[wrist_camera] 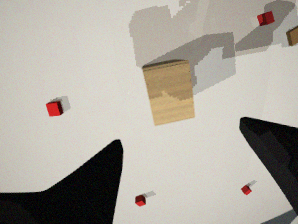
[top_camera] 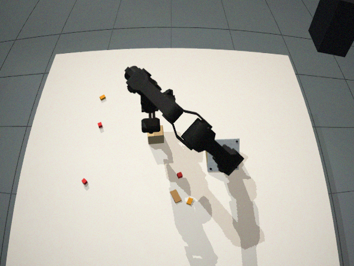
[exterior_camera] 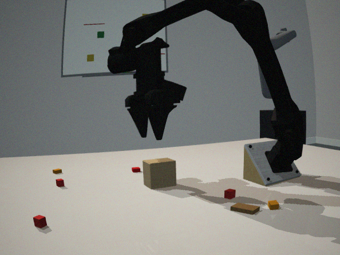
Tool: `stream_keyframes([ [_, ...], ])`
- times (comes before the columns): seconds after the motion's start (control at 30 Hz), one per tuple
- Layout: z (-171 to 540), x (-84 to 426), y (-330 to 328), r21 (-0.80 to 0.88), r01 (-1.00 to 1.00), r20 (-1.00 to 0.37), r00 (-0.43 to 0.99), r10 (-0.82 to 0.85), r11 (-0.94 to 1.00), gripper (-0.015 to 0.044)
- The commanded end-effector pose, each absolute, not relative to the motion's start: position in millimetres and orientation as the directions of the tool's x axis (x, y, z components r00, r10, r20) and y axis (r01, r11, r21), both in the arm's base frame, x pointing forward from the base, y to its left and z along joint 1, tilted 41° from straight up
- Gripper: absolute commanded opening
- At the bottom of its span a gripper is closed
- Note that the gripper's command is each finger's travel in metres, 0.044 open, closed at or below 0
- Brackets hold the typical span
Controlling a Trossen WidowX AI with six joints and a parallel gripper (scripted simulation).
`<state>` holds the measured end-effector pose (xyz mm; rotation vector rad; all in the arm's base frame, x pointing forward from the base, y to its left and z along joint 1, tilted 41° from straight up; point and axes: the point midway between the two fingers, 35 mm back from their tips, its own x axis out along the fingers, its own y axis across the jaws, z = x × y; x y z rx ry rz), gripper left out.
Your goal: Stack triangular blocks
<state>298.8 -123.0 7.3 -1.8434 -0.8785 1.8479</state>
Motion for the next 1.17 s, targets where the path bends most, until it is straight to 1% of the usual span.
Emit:
stream_keyframes([
  [0.0, 35.7, 297.3, -148.2, -0.661, 0.161, -0.748, -0.059, 0.661, -0.733, 0.044],
  [0.1, 37.6, 297.0, -149.7, -0.661, 0.161, -0.748, -0.059, 0.661, -0.733, 0.044],
  [0.13, 32.6, 298.1, -150.4, -0.654, 0.152, -0.753, -0.04, 0.657, -0.741, 0.044],
  [1.13, 32.6, 298.1, -150.4, -0.654, 0.152, -0.753, -0.04, 0.657, -0.741, 0.044],
])
